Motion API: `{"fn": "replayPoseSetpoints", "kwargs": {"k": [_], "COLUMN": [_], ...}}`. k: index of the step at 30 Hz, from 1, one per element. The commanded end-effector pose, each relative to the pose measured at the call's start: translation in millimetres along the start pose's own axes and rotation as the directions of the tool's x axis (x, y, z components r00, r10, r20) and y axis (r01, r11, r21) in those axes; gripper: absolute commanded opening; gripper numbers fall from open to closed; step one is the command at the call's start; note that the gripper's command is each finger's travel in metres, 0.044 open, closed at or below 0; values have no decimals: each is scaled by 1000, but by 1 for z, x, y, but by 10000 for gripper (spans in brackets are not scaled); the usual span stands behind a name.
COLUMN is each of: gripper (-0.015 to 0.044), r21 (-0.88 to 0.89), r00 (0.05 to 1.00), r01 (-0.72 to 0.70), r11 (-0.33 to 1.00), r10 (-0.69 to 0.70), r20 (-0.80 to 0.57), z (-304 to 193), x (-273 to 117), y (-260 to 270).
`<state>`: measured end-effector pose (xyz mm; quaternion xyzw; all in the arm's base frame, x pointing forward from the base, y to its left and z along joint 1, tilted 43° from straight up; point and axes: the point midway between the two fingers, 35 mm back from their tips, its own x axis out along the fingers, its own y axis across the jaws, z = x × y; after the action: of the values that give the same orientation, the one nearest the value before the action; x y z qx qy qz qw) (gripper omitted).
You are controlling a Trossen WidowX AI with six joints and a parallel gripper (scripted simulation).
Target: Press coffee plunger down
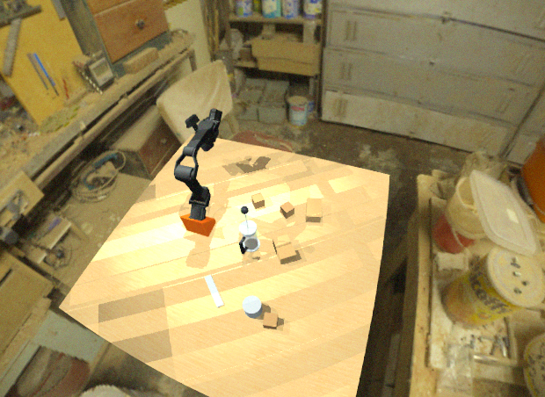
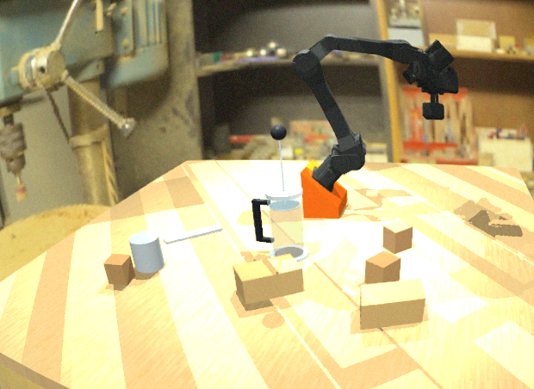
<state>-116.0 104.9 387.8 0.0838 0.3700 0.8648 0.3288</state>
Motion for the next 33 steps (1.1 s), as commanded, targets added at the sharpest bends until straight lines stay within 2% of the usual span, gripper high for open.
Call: {"fn": "replayPoseSetpoints", "kwargs": {"k": [1, 7, 15, 26, 33], "gripper": [440, 440, 440, 440, 440], "r21": [9, 54, 167, 389, 546], "r00": [988, 925, 747, 429, 233], "r01": [138, 341, 592, 759, 755], "r11": [990, 939, 789, 523, 363], "r10": [-138, -345, -614, -850, -927], "r20": [73, 157, 255, 306, 295], "z": [21, 50, 82, 88, 60], "x": [9, 1, -48, -165, -251], "y": [-37, -90, -164, -233, -249]}}
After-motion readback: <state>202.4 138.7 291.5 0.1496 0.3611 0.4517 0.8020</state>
